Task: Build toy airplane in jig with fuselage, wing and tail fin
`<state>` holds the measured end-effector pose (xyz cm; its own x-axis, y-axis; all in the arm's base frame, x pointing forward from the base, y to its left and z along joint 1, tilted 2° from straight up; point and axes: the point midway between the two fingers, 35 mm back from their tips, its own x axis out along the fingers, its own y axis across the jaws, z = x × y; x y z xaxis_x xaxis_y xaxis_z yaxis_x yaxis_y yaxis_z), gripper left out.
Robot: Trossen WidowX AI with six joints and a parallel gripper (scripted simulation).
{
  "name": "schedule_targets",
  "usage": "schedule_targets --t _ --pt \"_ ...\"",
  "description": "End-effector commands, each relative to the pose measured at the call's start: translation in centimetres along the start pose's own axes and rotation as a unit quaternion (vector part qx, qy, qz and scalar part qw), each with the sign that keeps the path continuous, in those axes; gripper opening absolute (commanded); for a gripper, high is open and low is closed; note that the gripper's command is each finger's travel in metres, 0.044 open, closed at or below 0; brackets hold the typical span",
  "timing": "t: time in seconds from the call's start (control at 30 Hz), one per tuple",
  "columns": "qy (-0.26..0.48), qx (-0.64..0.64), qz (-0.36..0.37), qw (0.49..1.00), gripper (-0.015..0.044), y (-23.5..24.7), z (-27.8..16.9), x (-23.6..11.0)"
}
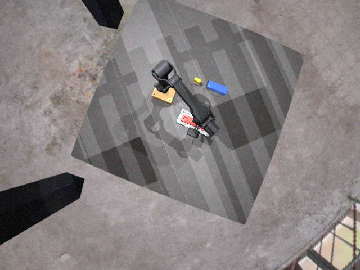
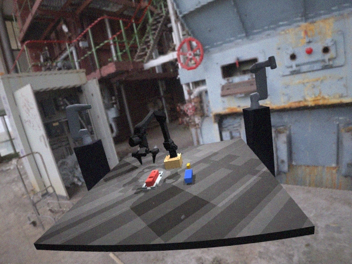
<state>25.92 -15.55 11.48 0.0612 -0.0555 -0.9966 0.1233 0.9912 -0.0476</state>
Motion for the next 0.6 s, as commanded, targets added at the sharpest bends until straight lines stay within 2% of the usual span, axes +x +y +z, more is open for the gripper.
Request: schedule_targets --t 0.0,0.27,0.57 --pt "0.013 -0.001 0.008 1.0 0.044 0.1 -0.1 0.0" --pt "0.012 -0.018 0.009 1.0 0.044 0.8 0.5 -0.2" --pt "0.011 -0.018 0.015 1.0 0.044 13.5 5.1 0.4"
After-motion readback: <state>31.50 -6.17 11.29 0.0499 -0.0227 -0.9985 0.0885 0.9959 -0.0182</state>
